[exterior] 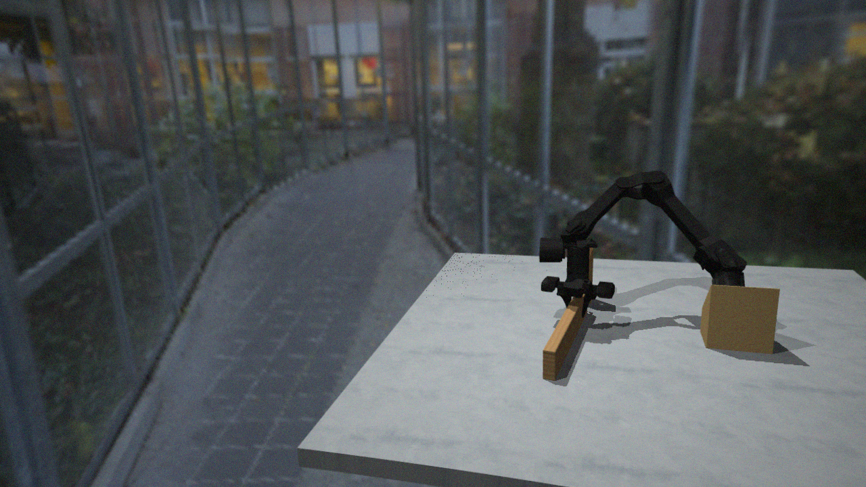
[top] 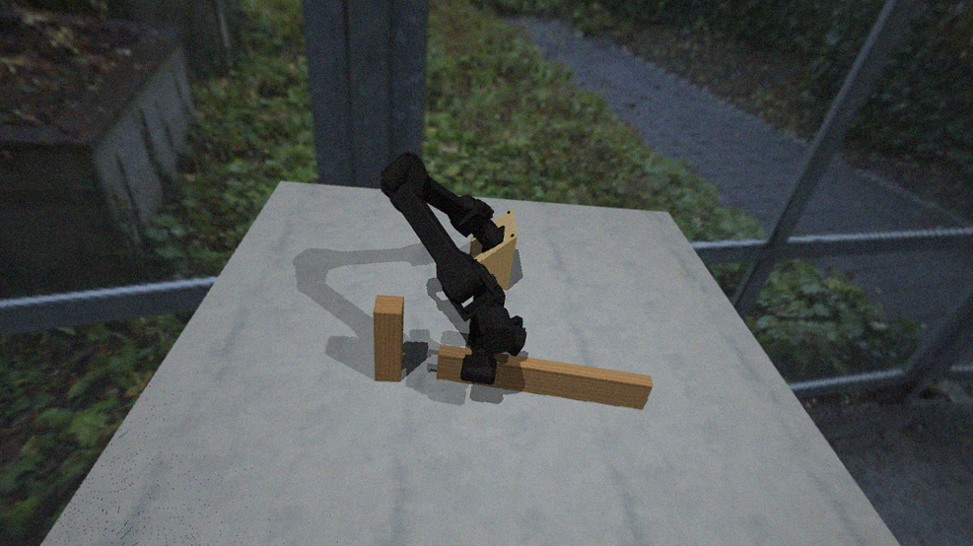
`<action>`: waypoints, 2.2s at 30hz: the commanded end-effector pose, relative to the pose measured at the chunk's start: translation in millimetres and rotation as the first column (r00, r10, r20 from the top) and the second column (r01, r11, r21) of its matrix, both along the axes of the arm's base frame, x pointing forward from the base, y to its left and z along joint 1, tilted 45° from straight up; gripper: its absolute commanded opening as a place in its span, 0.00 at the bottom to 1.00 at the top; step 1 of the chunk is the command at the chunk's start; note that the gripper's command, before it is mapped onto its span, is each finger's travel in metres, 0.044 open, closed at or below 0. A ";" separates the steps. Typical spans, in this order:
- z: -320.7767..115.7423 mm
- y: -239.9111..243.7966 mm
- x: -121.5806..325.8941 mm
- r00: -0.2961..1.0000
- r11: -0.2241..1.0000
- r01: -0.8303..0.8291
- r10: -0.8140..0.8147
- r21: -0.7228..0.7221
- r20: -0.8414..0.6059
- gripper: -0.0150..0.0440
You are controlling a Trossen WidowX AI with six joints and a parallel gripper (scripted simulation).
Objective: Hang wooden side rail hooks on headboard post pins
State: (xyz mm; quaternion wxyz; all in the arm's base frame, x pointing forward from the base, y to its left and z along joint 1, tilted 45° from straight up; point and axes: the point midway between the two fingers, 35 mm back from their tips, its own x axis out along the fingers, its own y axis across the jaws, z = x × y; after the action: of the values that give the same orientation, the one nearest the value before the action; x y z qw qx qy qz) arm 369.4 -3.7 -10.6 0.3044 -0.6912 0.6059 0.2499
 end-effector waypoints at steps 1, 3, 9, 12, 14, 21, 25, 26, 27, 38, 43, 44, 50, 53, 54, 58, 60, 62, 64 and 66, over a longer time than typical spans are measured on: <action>-0.5 -0.6 -0.3 1.000 1.000 -0.004 0.003 -0.006 -0.003 0.39; -0.5 -0.6 -0.3 1.000 1.000 -0.004 0.003 -0.006 -0.003 0.37; -0.5 -0.6 -0.3 1.000 1.000 -0.004 0.003 -0.006 -0.003 0.25; -0.5 -0.6 -0.3 1.000 1.000 -0.004 0.003 -0.006 -0.003 0.25; -0.2 -0.2 -0.8 1.000 1.000 -0.012 0.012 -0.007 -0.011 0.25; -0.5 -0.6 -4.8 0.997 0.998 -0.057 0.056 -0.014 -0.054 0.25; -0.7 -1.3 -8.5 0.994 0.996 -0.082 0.080 -0.018 -0.079 0.25; -0.7 -1.4 -9.4 0.993 0.996 -0.088 0.087 -0.018 -0.085 0.25; -0.8 -1.6 -10.4 0.992 0.995 -0.095 0.093 -0.019 -0.091 0.25; -0.9 -2.7 -16.1 0.989 0.994 -0.110 0.107 -0.021 -0.106 0.25; -1.0 -1.2 -9.8 0.992 0.995 -0.098 0.096 -0.016 -0.085 0.25; -1.0 -1.2 -9.8 0.992 0.995 -0.098 0.096 -0.016 -0.085 0.25; -0.9 -1.1 -9.9 0.989 0.994 -0.109 0.107 -0.020 -0.104 0.25; -0.5 -0.7 -9.9 0.989 0.994 -0.110 0.107 -0.021 -0.106 0.25; -0.4 -0.6 -10.0 0.989 0.994 -0.110 0.107 -0.021 -0.106 0.25; 0.1 -0.2 -10.1 0.989 0.994 -0.110 0.107 -0.021 -0.106 0.25; 0.3 0.1 -10.1 0.989 0.994 -0.110 0.107 -0.021 -0.106 0.25; 0.6 0.3 -10.2 0.989 0.994 -0.110 0.107 -0.021 -0.106 0.25; 0.8 0.5 -10.2 0.989 0.994 -0.110 0.107 -0.021 -0.106 0.25; 1.0 0.8 -10.3 0.989 0.994 -0.110 0.107 -0.021 -0.106 0.25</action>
State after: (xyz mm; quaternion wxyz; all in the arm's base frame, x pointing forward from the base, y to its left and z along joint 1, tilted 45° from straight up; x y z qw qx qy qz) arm 359.6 -5.2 -10.7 0.2559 -0.7105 0.5882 0.2895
